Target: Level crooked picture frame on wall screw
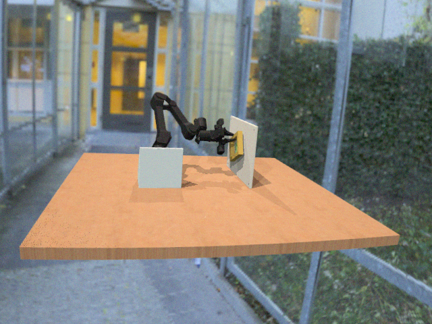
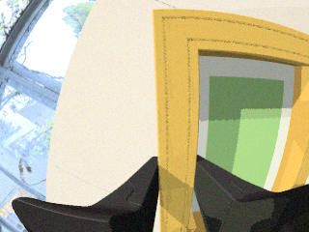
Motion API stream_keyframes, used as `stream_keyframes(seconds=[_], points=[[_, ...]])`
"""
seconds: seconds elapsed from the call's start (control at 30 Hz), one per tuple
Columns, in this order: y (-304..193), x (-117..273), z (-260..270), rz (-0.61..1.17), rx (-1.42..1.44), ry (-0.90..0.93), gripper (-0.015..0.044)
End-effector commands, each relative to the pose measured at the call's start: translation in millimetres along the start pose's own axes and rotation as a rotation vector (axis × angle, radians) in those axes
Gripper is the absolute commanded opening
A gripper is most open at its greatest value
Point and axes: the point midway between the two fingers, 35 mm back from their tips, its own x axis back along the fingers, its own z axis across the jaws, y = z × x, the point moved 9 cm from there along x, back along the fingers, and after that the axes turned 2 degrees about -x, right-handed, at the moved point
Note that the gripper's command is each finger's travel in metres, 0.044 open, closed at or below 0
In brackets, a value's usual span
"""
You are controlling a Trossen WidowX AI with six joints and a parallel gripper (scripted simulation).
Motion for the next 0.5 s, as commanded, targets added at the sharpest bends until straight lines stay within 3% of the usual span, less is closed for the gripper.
stream_keyframes(seconds=[0.0,0.47], points=[[-0.2,0.0,0.4,0.002,-0.001,0.001,0.0],[0.2,0.0,-0.2,0.001,-0.079,0.001,0.0]])
